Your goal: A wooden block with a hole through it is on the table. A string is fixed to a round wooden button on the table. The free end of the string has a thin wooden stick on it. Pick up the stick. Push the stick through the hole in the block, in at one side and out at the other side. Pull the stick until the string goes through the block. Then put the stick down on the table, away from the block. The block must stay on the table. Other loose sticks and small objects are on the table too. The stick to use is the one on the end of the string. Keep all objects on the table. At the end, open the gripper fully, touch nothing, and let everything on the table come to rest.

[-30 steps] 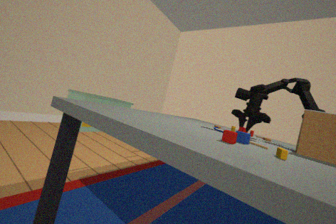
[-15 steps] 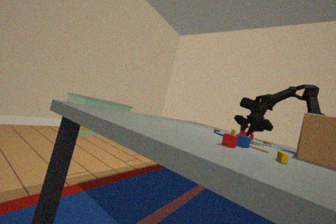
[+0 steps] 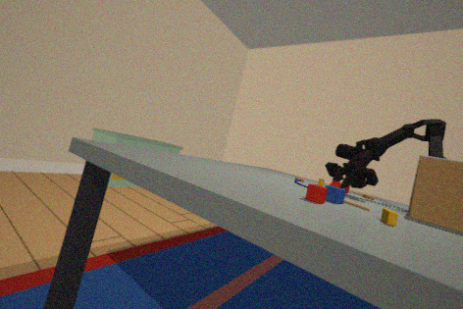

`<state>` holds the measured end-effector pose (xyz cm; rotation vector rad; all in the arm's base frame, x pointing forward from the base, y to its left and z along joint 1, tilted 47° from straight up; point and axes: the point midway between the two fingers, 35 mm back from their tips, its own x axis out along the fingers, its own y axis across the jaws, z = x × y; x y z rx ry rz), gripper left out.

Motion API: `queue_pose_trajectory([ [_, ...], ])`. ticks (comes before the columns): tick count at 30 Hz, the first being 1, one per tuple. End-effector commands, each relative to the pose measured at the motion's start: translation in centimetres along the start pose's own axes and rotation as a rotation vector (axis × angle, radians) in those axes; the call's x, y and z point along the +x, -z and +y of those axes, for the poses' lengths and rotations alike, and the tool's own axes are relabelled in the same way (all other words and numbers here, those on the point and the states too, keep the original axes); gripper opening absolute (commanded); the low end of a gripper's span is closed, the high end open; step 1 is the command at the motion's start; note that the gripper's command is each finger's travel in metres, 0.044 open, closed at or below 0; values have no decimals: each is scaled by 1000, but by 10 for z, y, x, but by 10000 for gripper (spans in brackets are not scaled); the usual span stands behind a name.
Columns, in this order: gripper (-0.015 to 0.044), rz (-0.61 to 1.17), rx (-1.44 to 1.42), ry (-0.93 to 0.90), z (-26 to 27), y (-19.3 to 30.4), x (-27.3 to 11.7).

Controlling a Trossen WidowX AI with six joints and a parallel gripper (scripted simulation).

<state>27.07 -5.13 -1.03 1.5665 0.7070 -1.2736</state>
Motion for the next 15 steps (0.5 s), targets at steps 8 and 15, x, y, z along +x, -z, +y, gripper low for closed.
queue_pose_trajectory([
  [8, 0, 123, -4, 9, -3, -9, 0],
  [15, 105, 135, -4, 1, 0, -8, -1],
])
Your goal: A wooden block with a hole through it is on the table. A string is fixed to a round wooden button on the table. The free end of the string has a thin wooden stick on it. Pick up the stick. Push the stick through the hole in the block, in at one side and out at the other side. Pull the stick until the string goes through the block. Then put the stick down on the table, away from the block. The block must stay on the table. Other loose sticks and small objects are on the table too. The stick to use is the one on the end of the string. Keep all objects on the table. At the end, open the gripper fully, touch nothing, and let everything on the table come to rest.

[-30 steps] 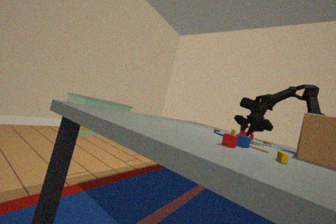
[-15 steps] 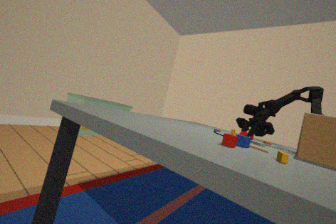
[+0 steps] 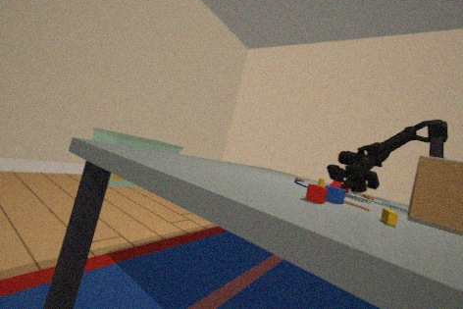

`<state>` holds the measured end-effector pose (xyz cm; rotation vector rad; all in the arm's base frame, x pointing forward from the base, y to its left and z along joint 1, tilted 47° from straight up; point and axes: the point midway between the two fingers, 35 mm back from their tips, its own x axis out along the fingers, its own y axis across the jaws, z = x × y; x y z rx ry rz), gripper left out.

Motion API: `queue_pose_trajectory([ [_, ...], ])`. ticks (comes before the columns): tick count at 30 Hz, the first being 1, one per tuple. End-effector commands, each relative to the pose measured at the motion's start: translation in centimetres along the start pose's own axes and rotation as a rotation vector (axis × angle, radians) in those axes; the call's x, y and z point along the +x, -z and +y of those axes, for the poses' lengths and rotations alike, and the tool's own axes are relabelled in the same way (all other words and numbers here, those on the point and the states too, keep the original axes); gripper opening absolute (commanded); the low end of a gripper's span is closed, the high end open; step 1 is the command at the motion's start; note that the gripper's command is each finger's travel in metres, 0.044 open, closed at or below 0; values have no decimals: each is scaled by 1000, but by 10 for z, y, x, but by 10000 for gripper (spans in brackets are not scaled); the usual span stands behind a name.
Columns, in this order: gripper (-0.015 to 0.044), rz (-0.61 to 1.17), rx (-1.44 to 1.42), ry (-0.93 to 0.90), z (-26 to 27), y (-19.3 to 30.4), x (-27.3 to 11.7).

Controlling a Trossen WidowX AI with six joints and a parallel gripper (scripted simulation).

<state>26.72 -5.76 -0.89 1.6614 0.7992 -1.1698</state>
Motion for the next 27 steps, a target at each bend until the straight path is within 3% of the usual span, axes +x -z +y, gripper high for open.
queue_pose_trajectory([
  [1, 131, -5, 3, 0, 0, 0, 0],
  [6, 242, -4, 2, 0, 1, 2, -8],
  [11, 242, 1, 0, 0, 1, 16, -61],
  [26, 242, 1, 0, 0, 0, 16, -63],
  [27, 268, 2, -24, 3, 0, 17, -62],
])
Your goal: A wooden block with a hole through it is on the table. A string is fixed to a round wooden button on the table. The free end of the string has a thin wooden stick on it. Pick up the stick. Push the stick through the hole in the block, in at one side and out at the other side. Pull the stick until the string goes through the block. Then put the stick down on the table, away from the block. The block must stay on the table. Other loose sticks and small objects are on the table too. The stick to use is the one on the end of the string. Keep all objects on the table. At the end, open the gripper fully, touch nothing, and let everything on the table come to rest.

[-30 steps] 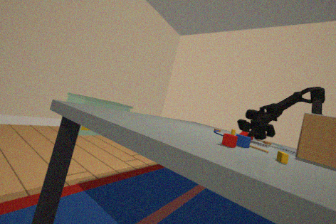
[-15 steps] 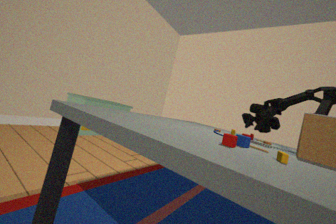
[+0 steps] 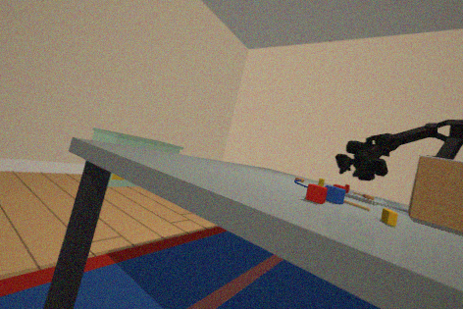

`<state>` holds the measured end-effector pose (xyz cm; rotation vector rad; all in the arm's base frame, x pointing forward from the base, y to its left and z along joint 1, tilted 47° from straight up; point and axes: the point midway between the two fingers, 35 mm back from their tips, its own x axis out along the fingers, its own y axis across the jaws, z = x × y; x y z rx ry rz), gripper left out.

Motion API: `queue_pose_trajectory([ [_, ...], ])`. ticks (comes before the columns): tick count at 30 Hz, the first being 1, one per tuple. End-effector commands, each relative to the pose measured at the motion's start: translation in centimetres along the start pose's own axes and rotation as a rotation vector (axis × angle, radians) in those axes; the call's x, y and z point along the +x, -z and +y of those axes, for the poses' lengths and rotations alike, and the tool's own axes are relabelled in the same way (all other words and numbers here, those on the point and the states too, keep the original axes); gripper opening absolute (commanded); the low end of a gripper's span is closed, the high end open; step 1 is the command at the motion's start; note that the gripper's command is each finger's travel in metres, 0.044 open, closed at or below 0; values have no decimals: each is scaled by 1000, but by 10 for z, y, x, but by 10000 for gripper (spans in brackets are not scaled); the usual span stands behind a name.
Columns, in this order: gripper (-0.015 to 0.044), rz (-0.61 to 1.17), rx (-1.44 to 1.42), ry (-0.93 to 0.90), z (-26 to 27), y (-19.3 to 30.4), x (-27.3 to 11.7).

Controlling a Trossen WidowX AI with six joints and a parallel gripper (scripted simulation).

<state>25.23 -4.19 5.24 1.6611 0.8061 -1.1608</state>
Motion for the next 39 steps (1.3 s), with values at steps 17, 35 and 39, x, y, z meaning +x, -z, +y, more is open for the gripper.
queue_pose_trajectory([
  [17, 440, -149, -1951, 643, -10, 8, 31],
  [35, 440, 306, -3169, 1510, -2, 32, 43],
  [39, 440, 306, -3169, 1510, -2, 32, 43],
])
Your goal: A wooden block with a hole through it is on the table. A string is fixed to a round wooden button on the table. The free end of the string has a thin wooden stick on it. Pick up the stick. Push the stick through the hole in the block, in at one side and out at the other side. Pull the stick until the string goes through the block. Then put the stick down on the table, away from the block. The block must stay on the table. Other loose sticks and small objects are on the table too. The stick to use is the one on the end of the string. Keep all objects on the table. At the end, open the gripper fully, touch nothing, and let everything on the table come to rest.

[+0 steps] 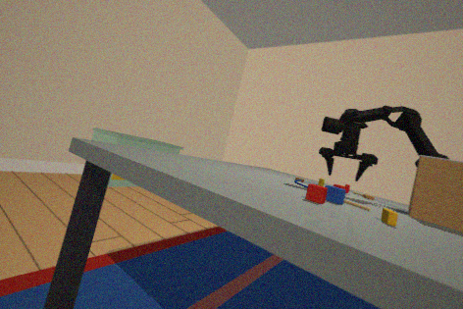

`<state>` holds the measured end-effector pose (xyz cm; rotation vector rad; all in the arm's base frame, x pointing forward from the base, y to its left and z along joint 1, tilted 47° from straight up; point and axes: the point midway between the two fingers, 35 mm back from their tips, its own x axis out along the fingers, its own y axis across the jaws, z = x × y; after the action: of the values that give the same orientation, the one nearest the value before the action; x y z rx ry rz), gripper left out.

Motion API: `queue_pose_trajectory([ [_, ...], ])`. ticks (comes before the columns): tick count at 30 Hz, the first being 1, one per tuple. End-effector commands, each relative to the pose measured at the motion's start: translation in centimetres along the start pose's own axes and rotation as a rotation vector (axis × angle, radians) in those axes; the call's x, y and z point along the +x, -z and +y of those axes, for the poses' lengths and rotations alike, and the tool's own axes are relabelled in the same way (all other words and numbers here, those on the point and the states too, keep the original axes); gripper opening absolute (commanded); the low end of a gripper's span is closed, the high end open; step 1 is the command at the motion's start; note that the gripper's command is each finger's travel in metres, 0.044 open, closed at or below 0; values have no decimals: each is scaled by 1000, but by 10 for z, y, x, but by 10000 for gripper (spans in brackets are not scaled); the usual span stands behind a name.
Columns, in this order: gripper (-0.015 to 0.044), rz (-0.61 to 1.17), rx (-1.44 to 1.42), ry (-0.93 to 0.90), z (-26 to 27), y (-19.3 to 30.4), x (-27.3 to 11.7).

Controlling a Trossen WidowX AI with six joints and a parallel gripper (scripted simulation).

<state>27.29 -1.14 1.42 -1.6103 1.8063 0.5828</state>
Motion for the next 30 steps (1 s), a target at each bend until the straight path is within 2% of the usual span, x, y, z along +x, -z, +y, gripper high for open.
queue_pose_trajectory([
  [1, 440, 31, -93, 10, -3, 0, -1],
  [11, 440, 25, -85, 8, -2, -1, -1],
  [18, 256, 25, -85, 8, -2, -1, -1],
  [19, 242, 25, -85, 8, -2, -1, -1],
  [26, 242, 25, -85, 8, -2, -1, -1],
  [30, 137, 25, -85, 9, -2, -1, -1],
])
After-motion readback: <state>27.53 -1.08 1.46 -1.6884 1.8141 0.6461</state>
